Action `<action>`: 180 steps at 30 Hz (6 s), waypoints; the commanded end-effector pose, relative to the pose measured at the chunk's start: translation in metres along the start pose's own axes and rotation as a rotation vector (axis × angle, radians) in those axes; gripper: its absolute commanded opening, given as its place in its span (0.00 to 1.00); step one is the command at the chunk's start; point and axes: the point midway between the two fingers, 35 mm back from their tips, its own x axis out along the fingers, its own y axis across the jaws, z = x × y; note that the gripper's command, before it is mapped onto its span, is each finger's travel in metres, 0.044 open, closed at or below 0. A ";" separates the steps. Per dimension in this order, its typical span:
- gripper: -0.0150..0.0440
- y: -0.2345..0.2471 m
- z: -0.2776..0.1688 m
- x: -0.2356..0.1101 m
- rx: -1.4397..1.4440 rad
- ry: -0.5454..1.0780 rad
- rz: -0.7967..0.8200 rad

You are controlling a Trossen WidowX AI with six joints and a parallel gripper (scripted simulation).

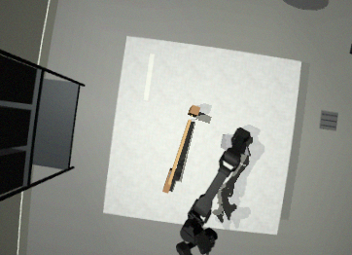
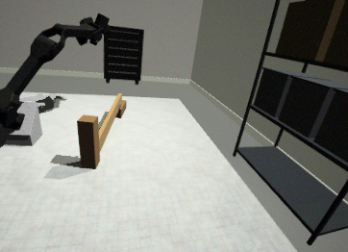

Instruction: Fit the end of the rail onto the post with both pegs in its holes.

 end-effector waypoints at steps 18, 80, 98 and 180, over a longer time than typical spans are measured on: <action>1.00 -0.019 -0.161 -0.215 0.402 0.751 -0.207; 1.00 0.180 -0.264 -0.538 0.721 1.701 0.029; 0.96 0.194 -0.284 -0.541 0.721 1.704 0.030; 0.25 0.180 -0.263 -0.539 0.721 1.703 0.030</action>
